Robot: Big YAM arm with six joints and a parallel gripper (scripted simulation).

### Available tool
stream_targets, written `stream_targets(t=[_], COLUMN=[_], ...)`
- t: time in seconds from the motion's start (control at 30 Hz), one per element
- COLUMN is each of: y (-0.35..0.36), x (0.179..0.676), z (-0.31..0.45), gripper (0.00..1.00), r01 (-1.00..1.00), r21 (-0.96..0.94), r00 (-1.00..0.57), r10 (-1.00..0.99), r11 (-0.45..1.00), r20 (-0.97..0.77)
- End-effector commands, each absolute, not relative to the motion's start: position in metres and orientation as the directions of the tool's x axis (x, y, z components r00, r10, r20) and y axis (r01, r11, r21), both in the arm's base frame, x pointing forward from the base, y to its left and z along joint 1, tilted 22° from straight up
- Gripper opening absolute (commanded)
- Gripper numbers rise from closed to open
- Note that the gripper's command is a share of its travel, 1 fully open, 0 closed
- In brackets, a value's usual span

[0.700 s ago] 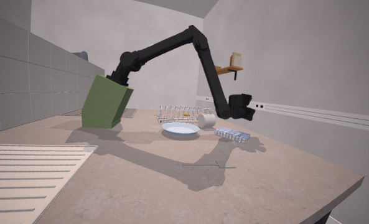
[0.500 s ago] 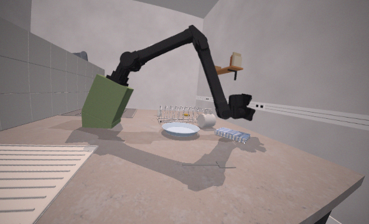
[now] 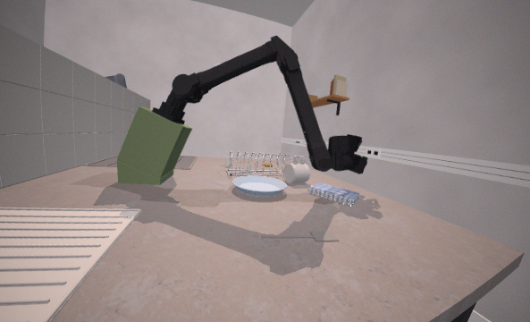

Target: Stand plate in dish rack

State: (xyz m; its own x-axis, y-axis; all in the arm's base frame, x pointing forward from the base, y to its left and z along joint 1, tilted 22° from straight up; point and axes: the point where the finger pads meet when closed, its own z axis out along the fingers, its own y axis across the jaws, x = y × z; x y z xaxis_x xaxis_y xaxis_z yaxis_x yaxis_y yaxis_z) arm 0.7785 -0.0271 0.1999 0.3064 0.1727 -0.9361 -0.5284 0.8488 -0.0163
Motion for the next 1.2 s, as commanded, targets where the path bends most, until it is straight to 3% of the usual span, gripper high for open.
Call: stream_targets(t=[0.0, 0.4, 0.57, 0.87, 0.97, 1.17], y=[-0.028, -0.027, -0.031, -0.029, -0.030, -0.027], x=[0.776, 0.765, 0.739, 0.653, 0.653, 0.565], z=[0.226, 0.277, 0.306, 0.329, 0.329, 0.323], gripper=[1.00, 1.00, 1.00, 1.00, 1.00, 1.00], r01=[-0.516, -0.427, -0.362, -0.316, -0.314, -0.353], r21=[-0.041, -0.066, -0.110, -0.235, -0.235, -0.331], r00=[0.330, 0.233, 0.130, -0.102, -0.102, -0.273], r10=[0.155, 0.039, -0.067, -0.279, -0.278, -0.434], r11=[0.855, 0.902, 0.926, 0.919, 0.920, 0.875], r20=[-0.931, -0.972, -0.989, -0.955, -0.955, -0.859])
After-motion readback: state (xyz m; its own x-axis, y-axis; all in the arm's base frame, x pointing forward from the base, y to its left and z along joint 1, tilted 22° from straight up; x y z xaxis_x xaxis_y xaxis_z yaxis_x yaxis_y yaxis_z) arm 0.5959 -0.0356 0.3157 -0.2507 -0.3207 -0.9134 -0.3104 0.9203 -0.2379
